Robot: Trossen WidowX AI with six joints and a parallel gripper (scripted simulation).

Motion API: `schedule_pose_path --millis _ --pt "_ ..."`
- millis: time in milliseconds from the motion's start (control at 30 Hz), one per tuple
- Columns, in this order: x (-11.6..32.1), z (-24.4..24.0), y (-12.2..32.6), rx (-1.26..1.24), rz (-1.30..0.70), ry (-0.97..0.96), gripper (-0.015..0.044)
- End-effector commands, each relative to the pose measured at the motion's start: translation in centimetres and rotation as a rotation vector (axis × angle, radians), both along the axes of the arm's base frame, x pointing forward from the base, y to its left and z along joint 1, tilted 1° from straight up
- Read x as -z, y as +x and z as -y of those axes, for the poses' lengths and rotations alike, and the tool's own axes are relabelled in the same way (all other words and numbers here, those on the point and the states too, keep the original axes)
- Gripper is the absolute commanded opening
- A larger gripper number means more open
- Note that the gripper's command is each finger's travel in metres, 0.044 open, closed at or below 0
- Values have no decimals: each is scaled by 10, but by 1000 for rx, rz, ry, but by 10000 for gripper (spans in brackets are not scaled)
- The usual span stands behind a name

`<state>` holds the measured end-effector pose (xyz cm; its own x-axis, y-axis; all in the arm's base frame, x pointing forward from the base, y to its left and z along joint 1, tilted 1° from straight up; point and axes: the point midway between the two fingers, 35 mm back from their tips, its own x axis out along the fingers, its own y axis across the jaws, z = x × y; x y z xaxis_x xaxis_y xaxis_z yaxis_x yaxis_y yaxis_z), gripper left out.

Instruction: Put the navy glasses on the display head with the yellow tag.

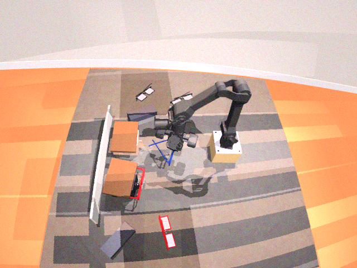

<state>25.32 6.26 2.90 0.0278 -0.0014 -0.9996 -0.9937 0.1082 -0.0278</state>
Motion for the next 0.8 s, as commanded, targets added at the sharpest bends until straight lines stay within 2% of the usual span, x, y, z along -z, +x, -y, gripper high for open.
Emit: schedule_pose_path --millis 0,300,767 --pt "-26 0 0 2 12 -1 0" --pt "-36 5 2 2 12 -2 0" --pt "-39 66 28 2 13 -6 0"
